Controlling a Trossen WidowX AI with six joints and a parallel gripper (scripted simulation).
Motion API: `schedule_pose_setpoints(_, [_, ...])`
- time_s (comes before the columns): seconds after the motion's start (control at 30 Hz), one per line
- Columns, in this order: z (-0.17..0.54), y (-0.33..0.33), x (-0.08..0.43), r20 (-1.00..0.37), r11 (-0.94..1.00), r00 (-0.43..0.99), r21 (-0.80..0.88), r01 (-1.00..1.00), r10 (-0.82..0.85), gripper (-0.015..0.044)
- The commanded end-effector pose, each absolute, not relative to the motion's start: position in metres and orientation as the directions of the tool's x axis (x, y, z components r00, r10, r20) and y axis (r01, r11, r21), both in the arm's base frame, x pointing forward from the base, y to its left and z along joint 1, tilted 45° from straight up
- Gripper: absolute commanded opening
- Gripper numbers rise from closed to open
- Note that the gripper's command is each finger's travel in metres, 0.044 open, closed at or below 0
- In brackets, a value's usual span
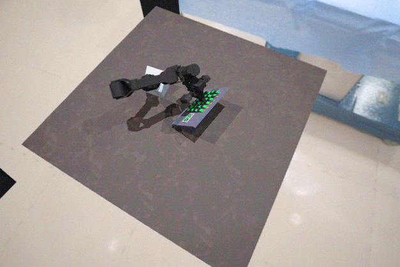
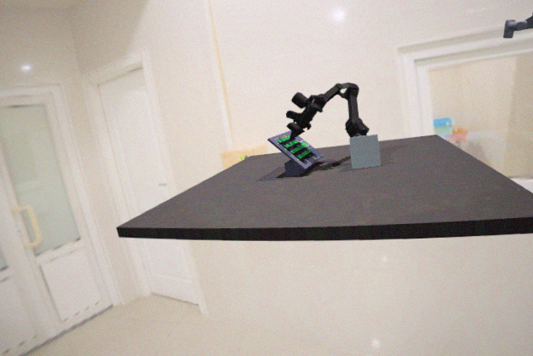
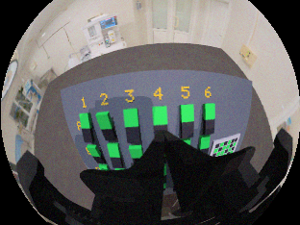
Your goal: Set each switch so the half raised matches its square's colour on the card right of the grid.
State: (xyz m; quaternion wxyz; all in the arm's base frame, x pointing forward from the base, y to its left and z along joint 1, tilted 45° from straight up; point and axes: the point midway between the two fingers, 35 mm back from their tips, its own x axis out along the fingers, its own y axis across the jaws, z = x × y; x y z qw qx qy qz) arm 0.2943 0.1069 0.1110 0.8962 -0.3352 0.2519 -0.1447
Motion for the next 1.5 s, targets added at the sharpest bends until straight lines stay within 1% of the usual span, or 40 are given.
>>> schedule_pose_setpoints(0.0, [0.1095, 0.1067, 0.2941, -0.358, 0.732, 0.831, -0.676, 0.084, -0.426, 0.0])
schedule_pose_setpoints(1.47, [0.108, 0.1049, 0.2975, -0.358, 0.732, 0.831, -0.676, 0.085, -0.426, 0.0])
